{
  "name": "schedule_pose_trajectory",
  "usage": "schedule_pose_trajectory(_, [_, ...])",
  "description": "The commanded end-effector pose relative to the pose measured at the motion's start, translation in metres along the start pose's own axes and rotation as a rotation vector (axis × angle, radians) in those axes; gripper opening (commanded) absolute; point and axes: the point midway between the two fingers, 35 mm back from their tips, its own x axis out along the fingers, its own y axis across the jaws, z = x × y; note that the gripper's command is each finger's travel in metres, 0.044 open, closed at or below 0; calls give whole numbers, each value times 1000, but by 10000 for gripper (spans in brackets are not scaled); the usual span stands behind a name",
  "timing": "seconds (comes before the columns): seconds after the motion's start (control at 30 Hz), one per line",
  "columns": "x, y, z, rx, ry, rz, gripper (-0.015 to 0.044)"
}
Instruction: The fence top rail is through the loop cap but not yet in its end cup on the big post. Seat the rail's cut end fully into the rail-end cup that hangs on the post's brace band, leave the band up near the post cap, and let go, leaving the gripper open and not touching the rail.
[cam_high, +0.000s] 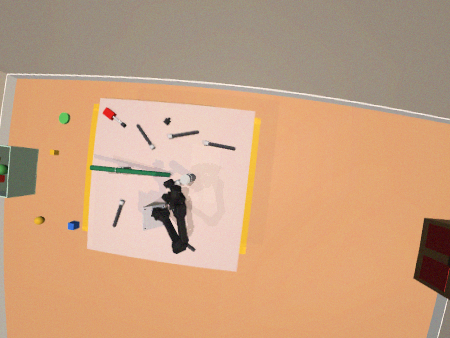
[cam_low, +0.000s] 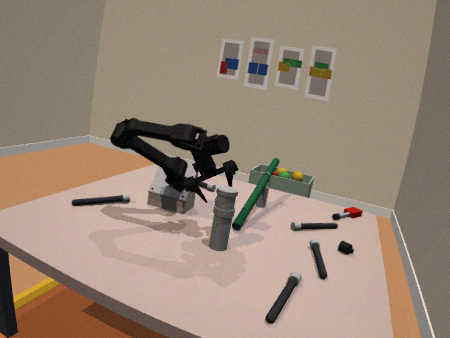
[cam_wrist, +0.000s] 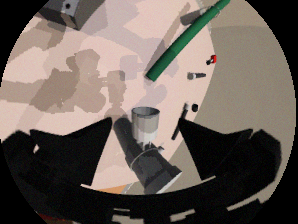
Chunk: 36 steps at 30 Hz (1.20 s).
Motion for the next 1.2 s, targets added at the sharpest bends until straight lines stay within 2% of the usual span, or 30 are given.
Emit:
schedule_pose_trajectory(0.0, [7,-1,1,-4,-3,-2,440])
schedule_pose_trajectory(0.8, [45,3,-1,-5,6,-4,440])
schedule_pose_trajectory(1.17, [45,3,-1,-5,6,-4,151])
